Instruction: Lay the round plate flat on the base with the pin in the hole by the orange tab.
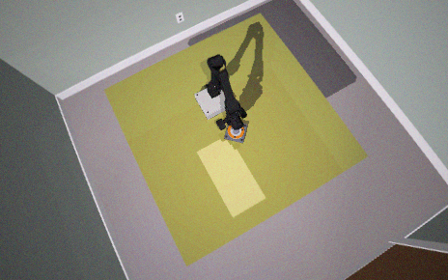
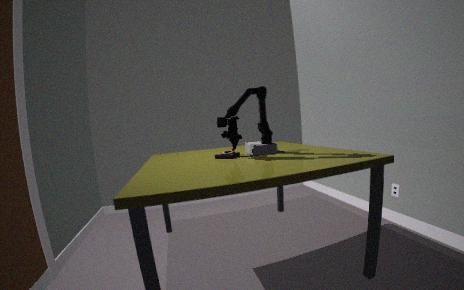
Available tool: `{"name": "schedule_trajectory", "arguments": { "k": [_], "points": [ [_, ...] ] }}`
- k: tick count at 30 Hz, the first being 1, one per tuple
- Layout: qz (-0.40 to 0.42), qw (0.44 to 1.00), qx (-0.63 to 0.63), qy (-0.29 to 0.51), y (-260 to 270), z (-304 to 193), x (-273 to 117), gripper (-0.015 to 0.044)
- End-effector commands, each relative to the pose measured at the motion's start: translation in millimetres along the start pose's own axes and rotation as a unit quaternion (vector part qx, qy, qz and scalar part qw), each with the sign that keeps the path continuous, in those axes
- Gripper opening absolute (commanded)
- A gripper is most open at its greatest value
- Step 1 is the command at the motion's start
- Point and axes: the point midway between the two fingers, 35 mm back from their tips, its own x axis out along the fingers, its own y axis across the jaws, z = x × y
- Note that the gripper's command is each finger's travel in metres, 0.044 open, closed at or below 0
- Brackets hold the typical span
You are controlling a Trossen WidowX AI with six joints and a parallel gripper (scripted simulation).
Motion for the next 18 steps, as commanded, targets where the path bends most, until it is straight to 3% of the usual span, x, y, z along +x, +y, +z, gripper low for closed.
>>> {"name": "schedule_trajectory", "arguments": {
  "k": [1, 18],
  "points": [
    [-0.004, 1.000, -0.001, 0.001, -7, 0, 0, 0.0000],
    [-0.004, 1.000, -0.001, 0.001, -23, 5, -1, 0.0000]
  ]
}}
